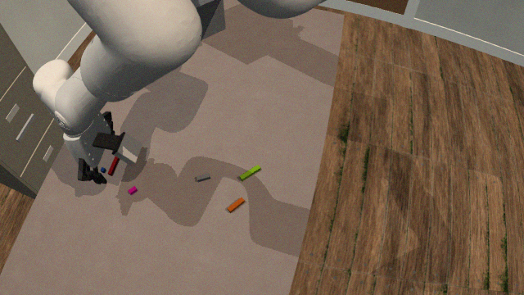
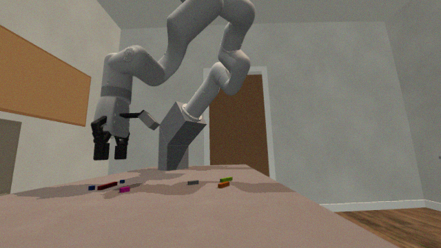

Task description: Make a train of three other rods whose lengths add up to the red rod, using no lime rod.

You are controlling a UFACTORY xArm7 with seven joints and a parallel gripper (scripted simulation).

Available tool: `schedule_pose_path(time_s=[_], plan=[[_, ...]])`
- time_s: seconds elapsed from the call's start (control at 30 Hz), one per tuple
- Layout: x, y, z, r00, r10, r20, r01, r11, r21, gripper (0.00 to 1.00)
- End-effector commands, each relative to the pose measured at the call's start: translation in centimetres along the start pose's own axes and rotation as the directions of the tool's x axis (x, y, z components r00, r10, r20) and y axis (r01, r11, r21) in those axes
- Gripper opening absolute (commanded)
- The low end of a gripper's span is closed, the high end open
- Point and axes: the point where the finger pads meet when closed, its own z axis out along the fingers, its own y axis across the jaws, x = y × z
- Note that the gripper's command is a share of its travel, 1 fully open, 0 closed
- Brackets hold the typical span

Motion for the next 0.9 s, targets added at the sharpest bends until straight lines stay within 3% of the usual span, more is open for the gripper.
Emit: schedule_pose_path(time_s=[0.0,0.17,0.2,0.87], plan=[[-4.30,-0.96,-0.19,0.996,0.092,0.012,-0.092,0.996,0.014,1.00],[-5.25,-1.38,-0.29,0.993,0.114,0.017,-0.114,0.993,0.018,1.00],[-5.25,-1.38,-0.29,0.993,0.114,0.017,-0.114,0.993,0.018,0.24],[-5.25,-1.38,-0.29,0.993,0.114,0.017,-0.114,0.993,0.018,0.24]])
